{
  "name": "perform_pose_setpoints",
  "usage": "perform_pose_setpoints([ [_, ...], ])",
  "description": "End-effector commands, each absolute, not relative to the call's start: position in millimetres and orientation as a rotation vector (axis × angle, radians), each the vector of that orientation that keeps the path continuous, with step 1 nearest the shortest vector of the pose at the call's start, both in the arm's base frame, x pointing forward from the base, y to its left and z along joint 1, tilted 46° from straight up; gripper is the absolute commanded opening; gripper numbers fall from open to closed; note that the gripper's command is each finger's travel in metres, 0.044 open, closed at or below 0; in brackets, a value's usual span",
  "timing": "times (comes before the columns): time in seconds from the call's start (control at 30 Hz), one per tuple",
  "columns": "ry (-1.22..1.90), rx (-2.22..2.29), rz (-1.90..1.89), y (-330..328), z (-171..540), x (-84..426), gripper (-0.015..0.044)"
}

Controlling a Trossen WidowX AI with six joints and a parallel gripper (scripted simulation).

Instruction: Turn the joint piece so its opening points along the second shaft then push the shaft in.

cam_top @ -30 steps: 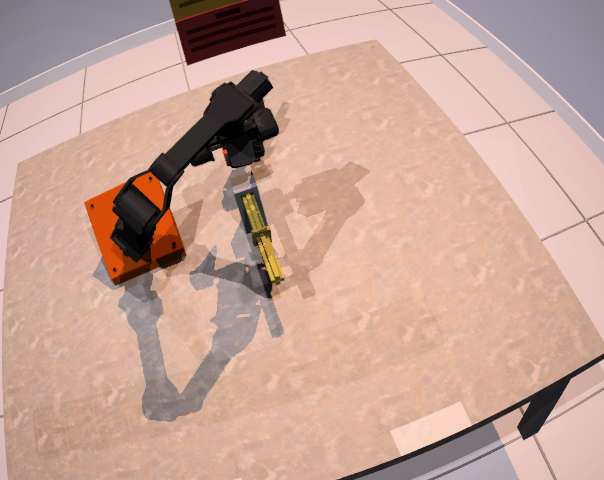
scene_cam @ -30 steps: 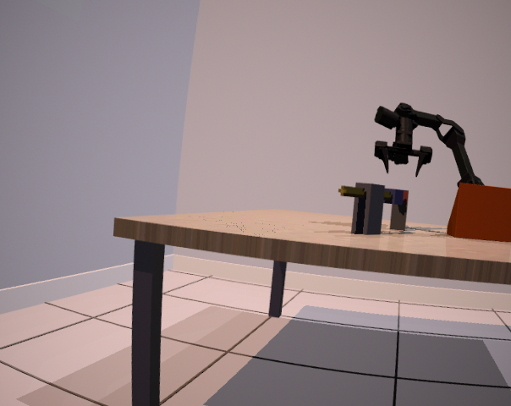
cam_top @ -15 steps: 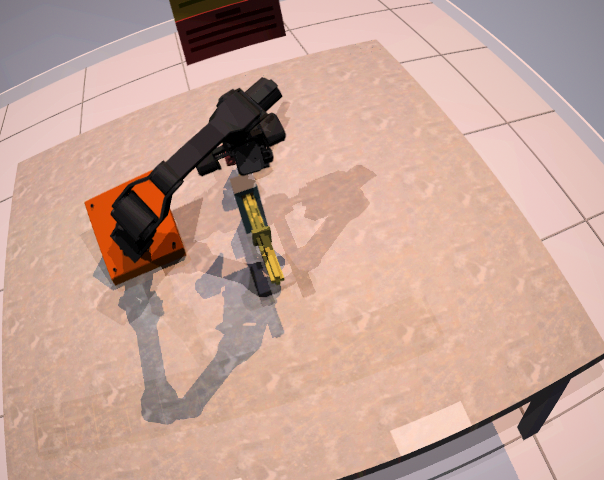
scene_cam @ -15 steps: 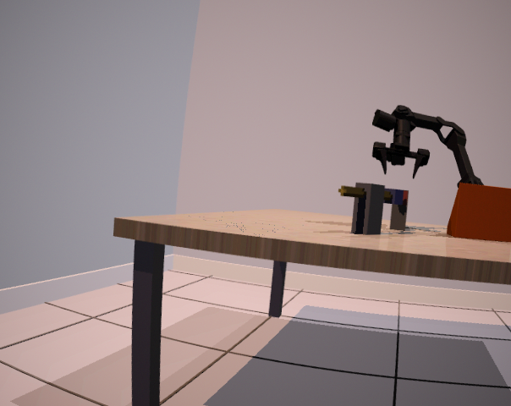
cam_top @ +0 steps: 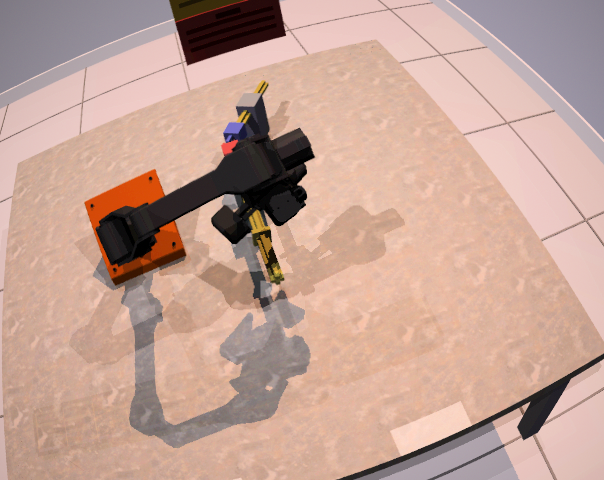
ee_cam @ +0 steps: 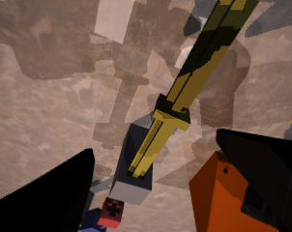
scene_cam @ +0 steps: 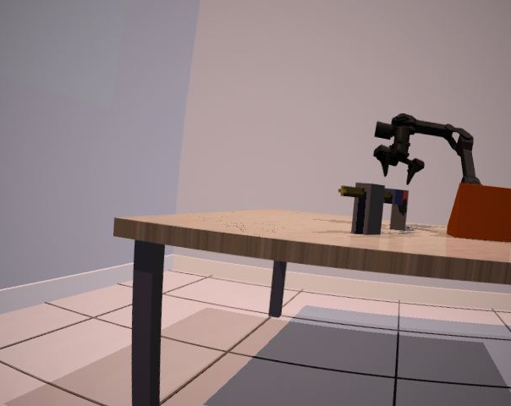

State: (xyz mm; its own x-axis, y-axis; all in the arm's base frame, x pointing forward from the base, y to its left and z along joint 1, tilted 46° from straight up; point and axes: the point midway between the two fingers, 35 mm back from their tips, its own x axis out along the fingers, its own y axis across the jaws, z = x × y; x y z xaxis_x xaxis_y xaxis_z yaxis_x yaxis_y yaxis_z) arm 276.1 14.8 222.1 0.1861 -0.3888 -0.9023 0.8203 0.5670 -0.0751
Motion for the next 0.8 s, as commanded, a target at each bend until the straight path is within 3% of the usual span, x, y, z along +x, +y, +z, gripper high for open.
perform_pose_setpoints([
  [0.0, 1.076, 0.354, -0.859, -22, 258, 260, 0.044],
  [0.27, 1.068, 0.362, -0.879, -23, 256, 261, 0.044],
  [0.77, 0.771, 0.535, -1.298, -51, 220, 272, 0.044],
])
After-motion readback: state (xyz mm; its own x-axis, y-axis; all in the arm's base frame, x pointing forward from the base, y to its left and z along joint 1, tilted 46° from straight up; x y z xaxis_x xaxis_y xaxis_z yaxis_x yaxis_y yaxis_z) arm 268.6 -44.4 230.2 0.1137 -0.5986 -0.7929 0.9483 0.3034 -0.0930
